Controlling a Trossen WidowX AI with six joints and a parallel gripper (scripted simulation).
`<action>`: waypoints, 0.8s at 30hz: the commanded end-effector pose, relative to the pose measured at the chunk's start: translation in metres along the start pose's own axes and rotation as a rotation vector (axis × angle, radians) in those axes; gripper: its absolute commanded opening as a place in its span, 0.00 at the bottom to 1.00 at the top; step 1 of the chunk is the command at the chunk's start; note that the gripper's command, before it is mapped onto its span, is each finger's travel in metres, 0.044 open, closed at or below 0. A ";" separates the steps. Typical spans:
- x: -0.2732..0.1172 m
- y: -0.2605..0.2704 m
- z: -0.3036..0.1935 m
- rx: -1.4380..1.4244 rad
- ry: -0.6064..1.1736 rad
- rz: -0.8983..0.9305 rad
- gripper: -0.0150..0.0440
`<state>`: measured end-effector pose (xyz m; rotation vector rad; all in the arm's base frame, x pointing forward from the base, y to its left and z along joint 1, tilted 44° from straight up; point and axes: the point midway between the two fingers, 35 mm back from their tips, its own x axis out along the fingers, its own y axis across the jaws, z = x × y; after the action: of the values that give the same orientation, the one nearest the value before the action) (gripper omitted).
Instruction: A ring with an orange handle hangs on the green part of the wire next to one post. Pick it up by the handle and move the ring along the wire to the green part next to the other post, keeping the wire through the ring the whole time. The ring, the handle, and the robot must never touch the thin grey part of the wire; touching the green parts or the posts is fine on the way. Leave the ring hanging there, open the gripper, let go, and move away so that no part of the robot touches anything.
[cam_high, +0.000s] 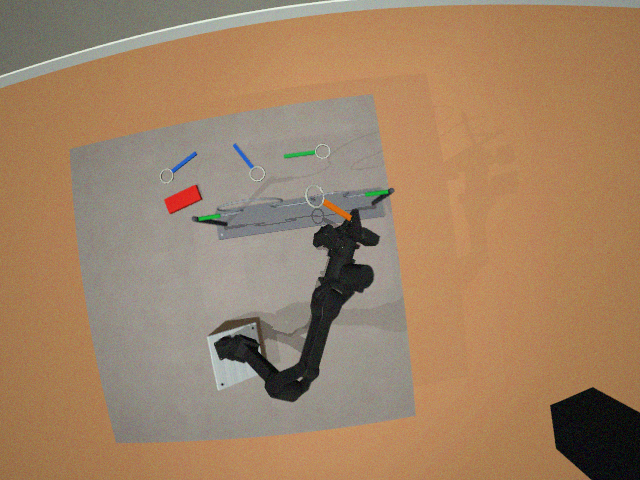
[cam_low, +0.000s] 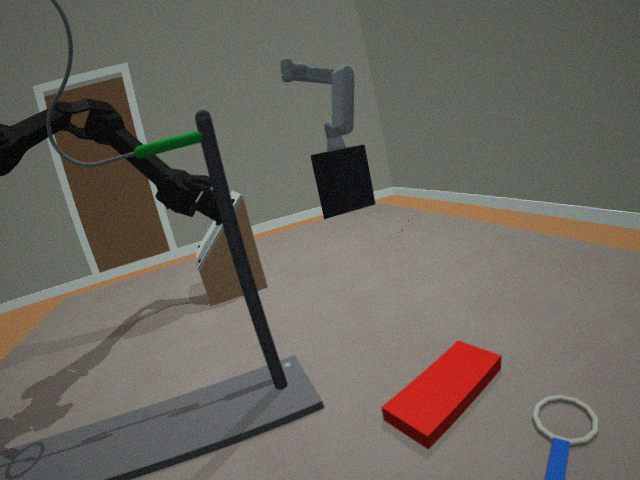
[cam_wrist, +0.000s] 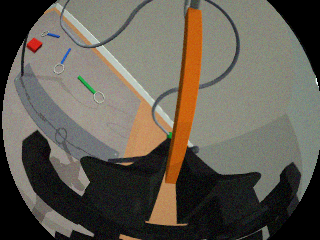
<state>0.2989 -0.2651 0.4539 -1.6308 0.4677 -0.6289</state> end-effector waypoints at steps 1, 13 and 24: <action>0.000 -0.006 0.001 -0.080 -0.008 -0.044 0.00; -0.001 -0.022 0.004 -0.295 -0.021 -0.167 0.00; -0.003 -0.035 0.009 -0.490 -0.033 -0.278 0.00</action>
<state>0.2999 -0.2534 0.4847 -2.1233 0.4043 -0.7208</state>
